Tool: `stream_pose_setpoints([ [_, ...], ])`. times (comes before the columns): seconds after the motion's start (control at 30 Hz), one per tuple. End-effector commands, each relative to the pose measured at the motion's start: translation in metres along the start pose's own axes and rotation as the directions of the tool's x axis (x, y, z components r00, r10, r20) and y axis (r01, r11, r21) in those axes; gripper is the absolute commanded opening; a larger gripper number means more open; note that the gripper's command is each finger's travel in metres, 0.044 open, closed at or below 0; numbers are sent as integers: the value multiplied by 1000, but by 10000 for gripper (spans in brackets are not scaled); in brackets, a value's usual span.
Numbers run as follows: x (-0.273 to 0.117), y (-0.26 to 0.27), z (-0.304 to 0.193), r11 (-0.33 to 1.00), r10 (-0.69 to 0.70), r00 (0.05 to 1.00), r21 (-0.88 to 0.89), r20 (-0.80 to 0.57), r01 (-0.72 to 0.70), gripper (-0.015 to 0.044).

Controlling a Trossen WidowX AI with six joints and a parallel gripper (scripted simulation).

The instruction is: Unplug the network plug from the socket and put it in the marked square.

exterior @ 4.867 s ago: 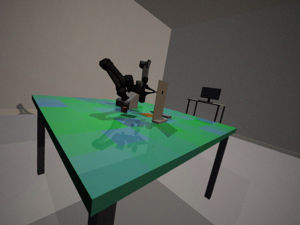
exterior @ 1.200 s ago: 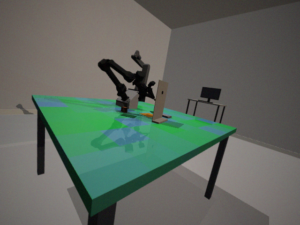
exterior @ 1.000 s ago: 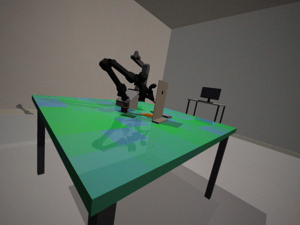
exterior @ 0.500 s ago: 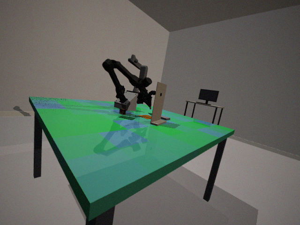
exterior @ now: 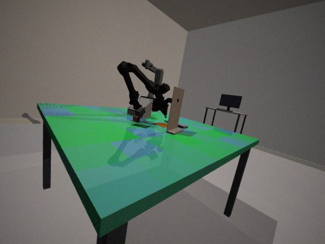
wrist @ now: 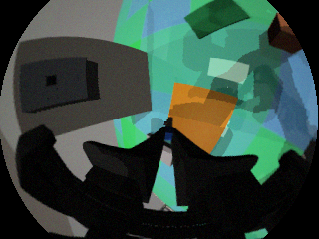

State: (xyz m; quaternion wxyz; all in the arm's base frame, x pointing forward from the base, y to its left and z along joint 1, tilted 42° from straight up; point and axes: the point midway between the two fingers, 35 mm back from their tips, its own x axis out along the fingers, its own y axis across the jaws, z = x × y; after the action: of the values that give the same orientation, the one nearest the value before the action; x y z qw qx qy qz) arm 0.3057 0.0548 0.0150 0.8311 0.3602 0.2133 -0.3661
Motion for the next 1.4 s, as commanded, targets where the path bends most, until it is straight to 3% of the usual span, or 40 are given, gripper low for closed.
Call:
stream_pose_setpoints([
  [0.0,6,-7,-1,1000,-12,1000,-12,2,12,0],
  [1.37,44,-37,1,1000,-10,1000,-15,6,10,0],
])
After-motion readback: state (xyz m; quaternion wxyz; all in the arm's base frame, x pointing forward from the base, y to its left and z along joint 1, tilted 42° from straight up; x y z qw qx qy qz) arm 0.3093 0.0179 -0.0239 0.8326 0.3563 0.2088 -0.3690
